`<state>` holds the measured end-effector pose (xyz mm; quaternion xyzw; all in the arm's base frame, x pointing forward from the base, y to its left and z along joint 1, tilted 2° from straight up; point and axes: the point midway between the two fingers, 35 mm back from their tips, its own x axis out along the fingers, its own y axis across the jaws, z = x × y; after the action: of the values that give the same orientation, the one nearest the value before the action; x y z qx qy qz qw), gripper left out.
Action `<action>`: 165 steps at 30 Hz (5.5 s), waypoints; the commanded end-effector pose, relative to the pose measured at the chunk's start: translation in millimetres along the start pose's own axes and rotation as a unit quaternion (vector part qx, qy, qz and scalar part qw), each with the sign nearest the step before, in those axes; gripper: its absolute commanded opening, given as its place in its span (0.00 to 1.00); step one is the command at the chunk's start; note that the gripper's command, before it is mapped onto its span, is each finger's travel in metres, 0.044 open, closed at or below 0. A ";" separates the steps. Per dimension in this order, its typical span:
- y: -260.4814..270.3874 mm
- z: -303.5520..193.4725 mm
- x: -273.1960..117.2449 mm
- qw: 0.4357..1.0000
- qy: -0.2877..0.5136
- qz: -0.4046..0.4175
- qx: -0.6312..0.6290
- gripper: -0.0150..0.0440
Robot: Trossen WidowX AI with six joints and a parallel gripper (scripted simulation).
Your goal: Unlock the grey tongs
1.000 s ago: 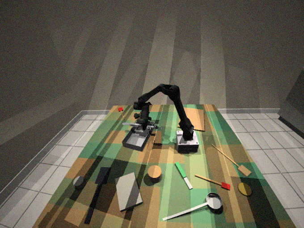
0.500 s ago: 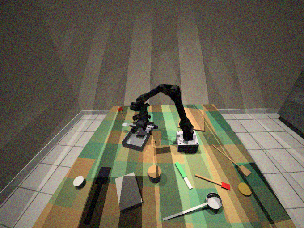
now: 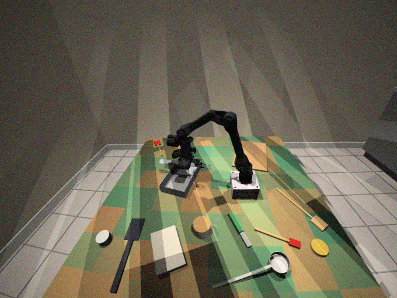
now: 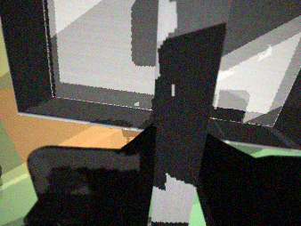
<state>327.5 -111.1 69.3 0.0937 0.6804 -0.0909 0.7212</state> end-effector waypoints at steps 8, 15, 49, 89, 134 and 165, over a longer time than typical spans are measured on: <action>-23.5 -0.5 -2.4 1.000 -0.001 -0.002 -0.018 0.00; -65.4 -5.5 -6.3 0.999 0.000 -0.006 -0.050 0.00; -245.9 -98.4 -29.8 0.978 0.006 -0.016 -0.210 0.00; -350.8 -283.0 -39.4 0.930 0.020 -0.017 -0.366 0.00; -359.7 -415.2 -56.5 0.870 0.128 -0.050 -0.474 0.00; -339.4 -401.4 -110.7 0.792 0.396 -0.197 -0.422 0.00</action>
<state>-155.6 -339.0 145.1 -0.3274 0.8668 0.1322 0.3523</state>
